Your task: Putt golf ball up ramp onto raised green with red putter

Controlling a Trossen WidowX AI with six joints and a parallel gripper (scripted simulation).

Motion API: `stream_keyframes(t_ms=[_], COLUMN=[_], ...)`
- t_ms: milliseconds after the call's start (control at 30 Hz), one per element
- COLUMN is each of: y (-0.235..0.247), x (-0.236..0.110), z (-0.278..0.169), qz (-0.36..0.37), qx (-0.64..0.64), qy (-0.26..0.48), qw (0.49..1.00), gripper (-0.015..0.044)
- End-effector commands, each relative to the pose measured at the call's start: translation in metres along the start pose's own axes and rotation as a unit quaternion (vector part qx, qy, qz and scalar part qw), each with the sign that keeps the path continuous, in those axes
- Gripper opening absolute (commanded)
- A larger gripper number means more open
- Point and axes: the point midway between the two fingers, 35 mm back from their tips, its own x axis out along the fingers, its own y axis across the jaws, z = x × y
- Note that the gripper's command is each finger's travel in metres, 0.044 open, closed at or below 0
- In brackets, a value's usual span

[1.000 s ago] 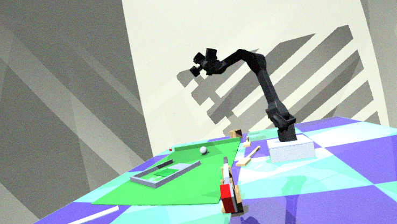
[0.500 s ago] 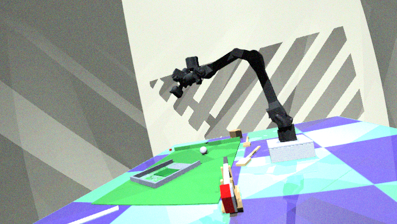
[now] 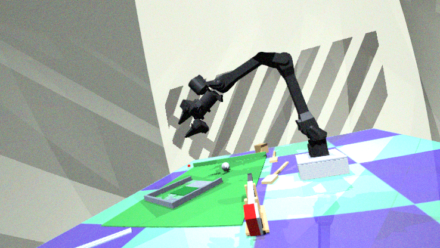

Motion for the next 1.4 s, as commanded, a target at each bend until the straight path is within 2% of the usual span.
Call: stream_keyframes(t_ms=[0, 267, 567, 767, 1367], y=[0.058, 0.187, 0.301, 0.308, 0.34], x=[-0.003, -0.04, -0.116, -0.122, -0.096], z=[0.013, 0.019, -0.004, -0.006, -0.027], qz=[0.086, 0.285, 0.485, 0.497, 0.497], qx=[-0.041, -0.142, -0.249, -0.256, -0.256], qy=[-0.005, -0.006, 0.005, 0.007, 0.007], qw=[0.995, 0.948, 0.839, 0.829, 0.829], gripper=[0.044, 0.044, 0.044, 0.044, 0.044])
